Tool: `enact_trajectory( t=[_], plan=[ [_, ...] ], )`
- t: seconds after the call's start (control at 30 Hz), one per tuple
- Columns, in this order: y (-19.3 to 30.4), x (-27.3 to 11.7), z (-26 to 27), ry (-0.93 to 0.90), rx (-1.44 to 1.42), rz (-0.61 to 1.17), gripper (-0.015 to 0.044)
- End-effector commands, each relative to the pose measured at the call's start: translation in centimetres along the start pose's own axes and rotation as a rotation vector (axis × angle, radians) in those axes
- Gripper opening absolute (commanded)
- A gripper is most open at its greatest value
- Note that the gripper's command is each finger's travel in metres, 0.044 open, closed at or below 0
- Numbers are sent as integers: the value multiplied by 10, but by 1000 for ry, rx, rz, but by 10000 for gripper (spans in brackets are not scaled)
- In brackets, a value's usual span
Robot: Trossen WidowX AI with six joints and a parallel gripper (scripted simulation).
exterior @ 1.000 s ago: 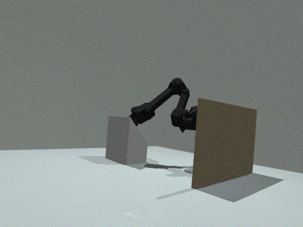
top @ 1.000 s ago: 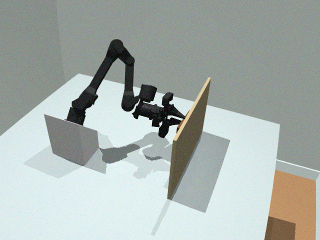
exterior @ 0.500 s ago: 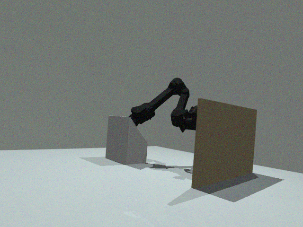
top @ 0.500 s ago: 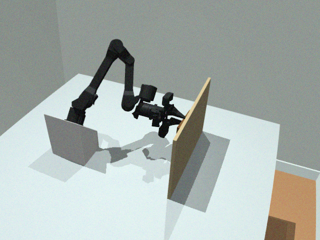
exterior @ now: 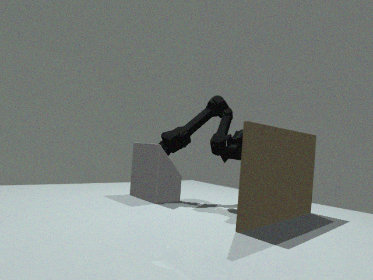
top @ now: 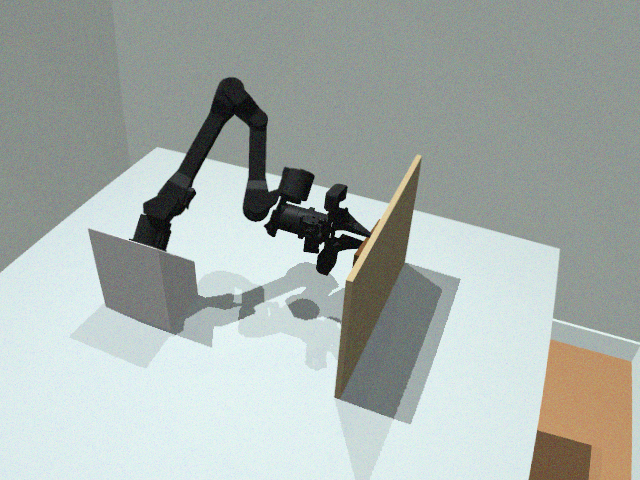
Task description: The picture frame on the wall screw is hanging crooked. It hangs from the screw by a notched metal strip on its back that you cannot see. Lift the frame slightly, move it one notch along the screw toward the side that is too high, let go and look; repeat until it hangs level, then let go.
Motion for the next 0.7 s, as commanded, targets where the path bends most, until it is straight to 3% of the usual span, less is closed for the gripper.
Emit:
enact_trajectory(
  t=[0.0,0.67],
  plan=[
    [-1,0,5,-12,3,-4,0],
    [-1,0,10,-12,2,-4,0]
  ],
)
Point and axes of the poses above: the point midway between the two fingers, 35 mm back from their tips, its own x axis out along the fingers, its own z axis across the jaws, y = z × x, the point moved 6 cm from there along -x, back along the fingers, and after that the axes turned 9 degrees about -x, right-handed, at the moved point
